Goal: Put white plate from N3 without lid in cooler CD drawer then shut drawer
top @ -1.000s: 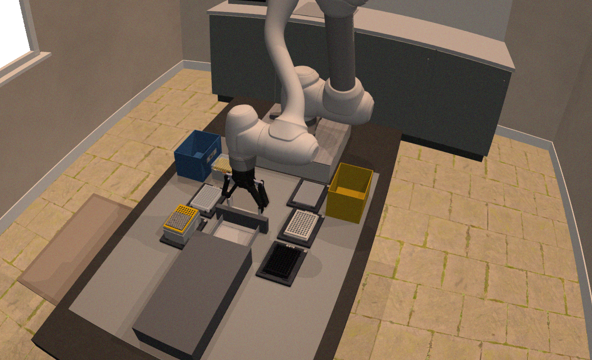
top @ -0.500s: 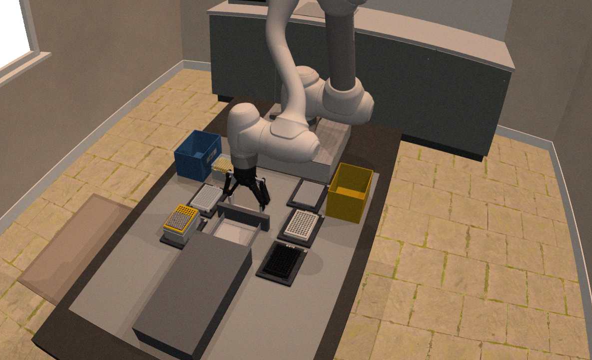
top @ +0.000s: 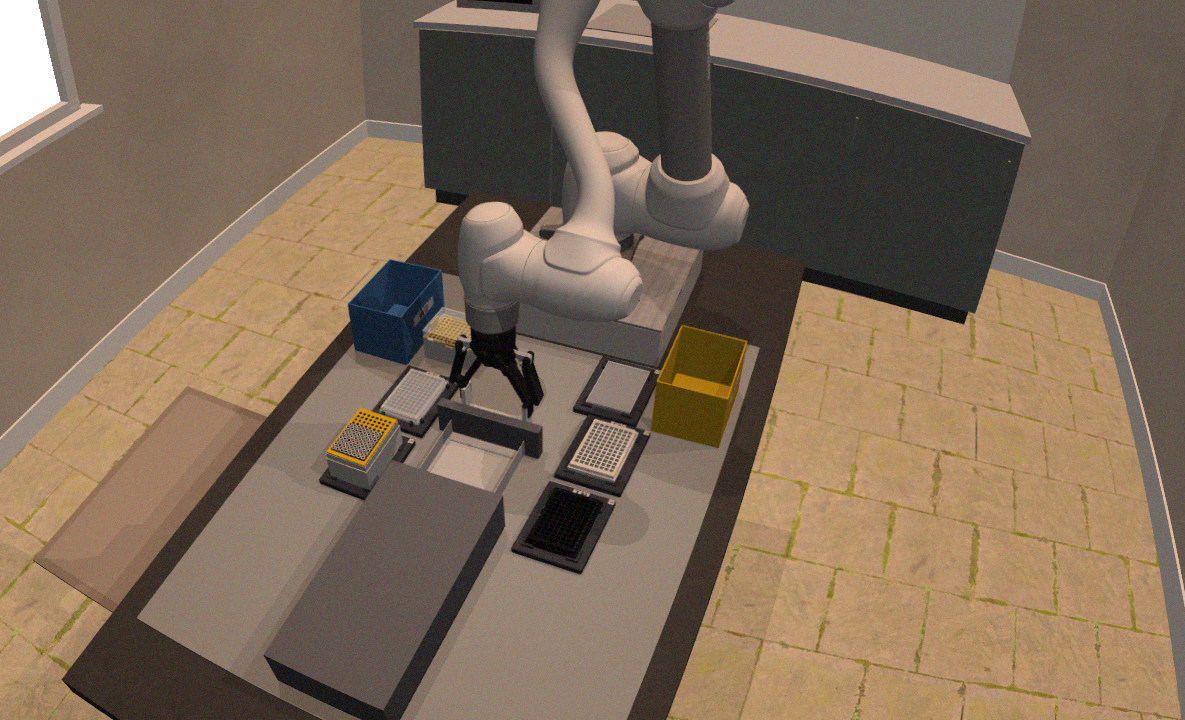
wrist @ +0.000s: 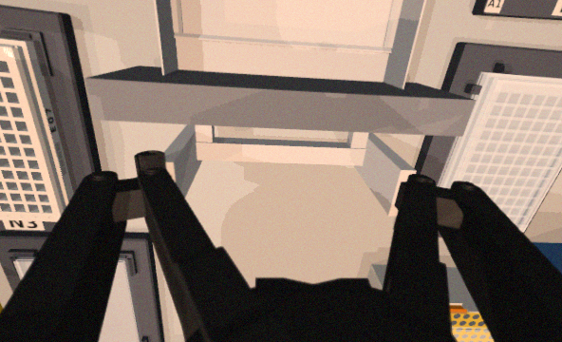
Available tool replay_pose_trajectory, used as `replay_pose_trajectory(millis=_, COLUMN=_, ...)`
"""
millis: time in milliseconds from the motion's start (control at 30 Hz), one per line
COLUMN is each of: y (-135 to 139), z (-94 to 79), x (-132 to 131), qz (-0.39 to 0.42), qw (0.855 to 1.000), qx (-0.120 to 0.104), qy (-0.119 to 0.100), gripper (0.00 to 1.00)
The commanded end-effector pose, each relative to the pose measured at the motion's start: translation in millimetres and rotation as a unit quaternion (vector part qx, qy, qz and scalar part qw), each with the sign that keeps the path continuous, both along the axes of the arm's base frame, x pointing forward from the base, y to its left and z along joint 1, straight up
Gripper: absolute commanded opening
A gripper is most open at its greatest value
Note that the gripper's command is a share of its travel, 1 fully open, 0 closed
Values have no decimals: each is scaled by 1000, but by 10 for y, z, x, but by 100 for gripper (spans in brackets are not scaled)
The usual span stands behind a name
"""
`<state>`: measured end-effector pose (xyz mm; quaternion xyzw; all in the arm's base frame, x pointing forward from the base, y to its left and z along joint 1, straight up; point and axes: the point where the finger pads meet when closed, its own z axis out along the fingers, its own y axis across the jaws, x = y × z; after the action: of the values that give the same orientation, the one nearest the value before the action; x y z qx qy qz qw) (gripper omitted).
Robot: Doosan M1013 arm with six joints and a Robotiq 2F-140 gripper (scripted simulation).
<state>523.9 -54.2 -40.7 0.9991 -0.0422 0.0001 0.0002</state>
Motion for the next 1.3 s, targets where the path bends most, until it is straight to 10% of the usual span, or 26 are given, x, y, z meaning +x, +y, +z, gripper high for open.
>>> replay_pose_trajectory(millis=0, y=2, z=0, x=-19, qz=0, qw=1000, qx=0, qy=0, gripper=0)
replay_pose_trajectory(millis=1267, y=5, z=0, x=-55, qz=0, qw=1000, qx=0, qy=0, gripper=0)
